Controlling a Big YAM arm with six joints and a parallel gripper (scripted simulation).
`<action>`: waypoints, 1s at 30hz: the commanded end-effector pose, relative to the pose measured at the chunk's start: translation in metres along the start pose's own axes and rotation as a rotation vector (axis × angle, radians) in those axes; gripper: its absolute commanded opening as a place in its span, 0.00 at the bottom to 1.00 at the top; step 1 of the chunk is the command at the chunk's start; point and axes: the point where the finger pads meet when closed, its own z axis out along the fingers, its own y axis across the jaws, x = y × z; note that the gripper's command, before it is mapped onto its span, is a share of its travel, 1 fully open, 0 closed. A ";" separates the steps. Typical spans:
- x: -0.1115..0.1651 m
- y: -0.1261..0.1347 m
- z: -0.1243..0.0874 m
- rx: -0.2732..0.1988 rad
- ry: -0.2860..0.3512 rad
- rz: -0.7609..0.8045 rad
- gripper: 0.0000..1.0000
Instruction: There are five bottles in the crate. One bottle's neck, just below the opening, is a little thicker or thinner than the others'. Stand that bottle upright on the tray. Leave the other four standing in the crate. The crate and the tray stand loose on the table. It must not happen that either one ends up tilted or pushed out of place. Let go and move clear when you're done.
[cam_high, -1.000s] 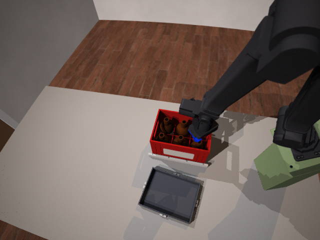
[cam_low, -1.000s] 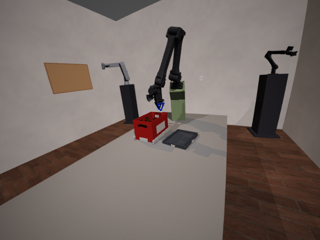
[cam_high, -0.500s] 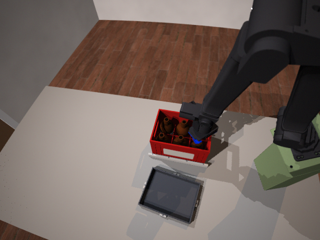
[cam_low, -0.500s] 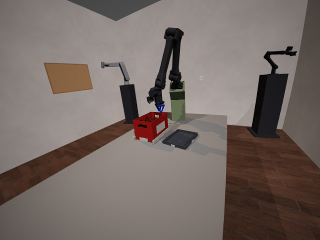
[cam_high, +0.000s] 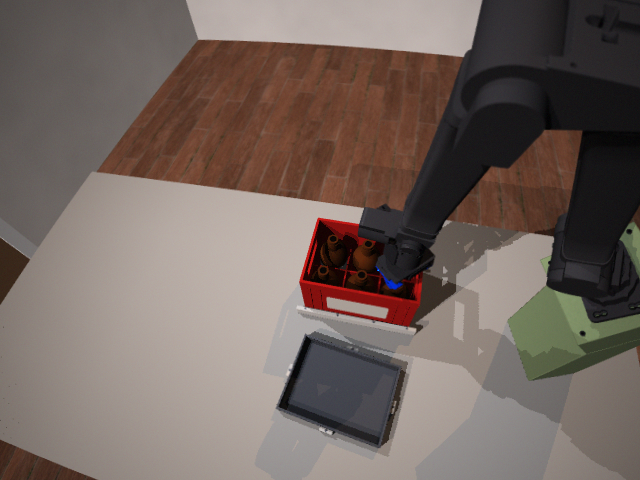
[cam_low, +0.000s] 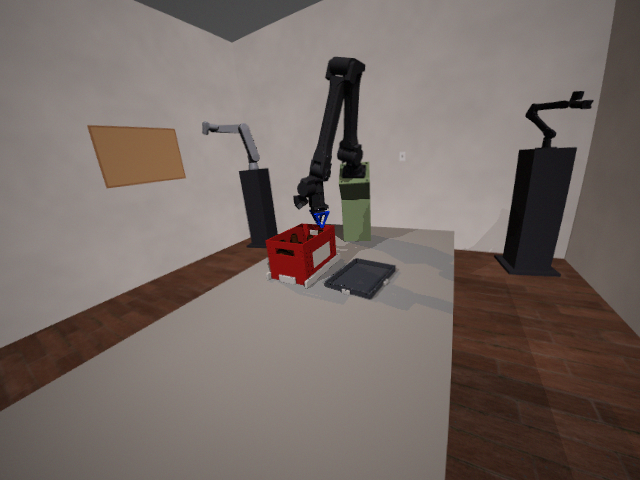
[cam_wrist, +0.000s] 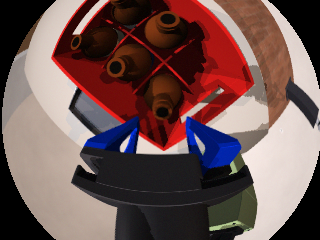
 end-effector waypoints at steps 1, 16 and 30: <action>-0.001 0.004 0.005 -0.002 0.002 0.007 0.61; -0.003 0.005 0.003 -0.006 -0.005 0.006 0.61; -0.003 0.005 0.003 -0.006 -0.005 0.006 0.61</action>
